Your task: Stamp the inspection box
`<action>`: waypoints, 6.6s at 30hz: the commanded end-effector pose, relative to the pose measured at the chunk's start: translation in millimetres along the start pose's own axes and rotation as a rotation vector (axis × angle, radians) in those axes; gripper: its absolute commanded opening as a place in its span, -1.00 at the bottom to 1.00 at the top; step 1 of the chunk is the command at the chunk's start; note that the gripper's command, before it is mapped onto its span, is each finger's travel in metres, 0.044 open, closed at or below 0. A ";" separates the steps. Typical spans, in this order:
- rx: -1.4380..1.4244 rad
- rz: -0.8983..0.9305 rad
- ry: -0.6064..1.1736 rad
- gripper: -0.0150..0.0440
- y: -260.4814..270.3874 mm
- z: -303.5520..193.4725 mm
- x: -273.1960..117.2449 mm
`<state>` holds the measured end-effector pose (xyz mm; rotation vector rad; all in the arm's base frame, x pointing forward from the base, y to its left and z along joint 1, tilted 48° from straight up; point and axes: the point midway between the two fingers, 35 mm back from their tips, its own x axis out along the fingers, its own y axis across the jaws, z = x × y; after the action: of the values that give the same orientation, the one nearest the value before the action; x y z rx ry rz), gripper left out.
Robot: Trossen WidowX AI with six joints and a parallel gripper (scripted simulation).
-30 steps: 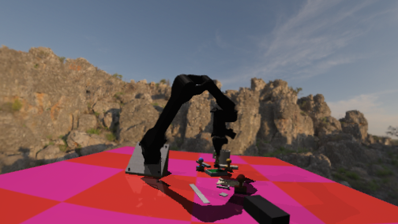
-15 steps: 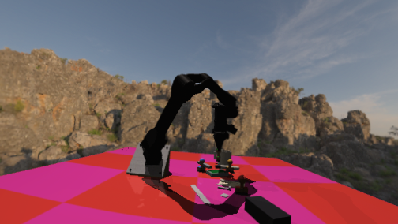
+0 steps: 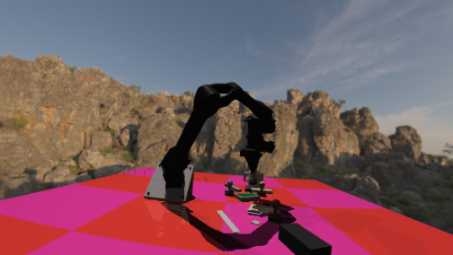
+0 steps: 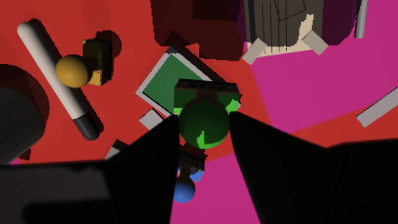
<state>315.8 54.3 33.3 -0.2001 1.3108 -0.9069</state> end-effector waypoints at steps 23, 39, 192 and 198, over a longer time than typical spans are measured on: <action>0.896 -0.012 -0.104 -0.49 -55.9 56.5 -6.5; 1.082 -0.009 -0.129 -0.49 -69.3 66.8 -3.7; 1.082 -0.010 -0.135 -0.49 -77.0 66.2 63.2; 1.082 -0.010 -0.135 -0.49 -77.0 66.2 63.2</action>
<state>337.3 -59.7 52.2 0.5673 0.5634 -1.4539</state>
